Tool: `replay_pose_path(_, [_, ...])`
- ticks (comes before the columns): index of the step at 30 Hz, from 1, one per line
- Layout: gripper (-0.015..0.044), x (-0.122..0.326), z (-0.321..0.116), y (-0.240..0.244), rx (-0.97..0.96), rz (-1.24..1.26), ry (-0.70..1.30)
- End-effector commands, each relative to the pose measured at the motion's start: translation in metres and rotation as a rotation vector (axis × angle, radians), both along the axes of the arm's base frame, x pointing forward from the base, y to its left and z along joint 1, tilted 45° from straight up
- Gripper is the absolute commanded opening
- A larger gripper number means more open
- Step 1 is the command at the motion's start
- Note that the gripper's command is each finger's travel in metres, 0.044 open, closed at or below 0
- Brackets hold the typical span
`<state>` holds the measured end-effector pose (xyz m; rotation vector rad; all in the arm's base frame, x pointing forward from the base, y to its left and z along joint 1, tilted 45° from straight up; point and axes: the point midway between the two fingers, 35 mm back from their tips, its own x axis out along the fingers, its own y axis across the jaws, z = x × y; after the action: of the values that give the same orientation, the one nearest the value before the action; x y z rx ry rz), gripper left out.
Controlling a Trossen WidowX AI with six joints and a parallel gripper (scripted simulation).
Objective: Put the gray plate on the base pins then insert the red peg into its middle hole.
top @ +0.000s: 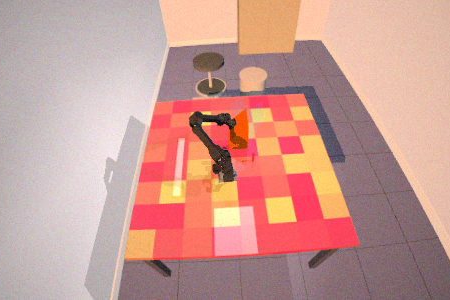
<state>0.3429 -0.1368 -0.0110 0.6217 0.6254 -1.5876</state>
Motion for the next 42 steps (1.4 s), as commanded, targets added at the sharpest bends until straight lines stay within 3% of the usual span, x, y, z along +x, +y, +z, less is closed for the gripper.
replay_pose_path(1, [0.044, 0.0, 0.0, 0.0, 0.0, 0.0, 0.0])
replay_pose_path(4, [0.044, 0.003, 0.007, 0.008, 0.003, 0.001, 0.0])
replay_pose_path(12, [0.044, 0.013, 0.082, 0.083, 0.006, 0.006, 0.005])
replay_pose_path(23, [0.044, 0.015, 0.085, 0.092, 0.004, 0.005, 0.006])
replay_pose_path(28, [0.044, -0.001, 0.046, 0.139, 0.037, 0.093, 0.081])
replay_pose_path(36, [0.044, -0.063, -0.024, 0.214, 0.06, 0.257, 0.247])
replay_pose_path(42, [0.044, -0.089, -0.043, 0.23, 0.055, 0.305, 0.302])
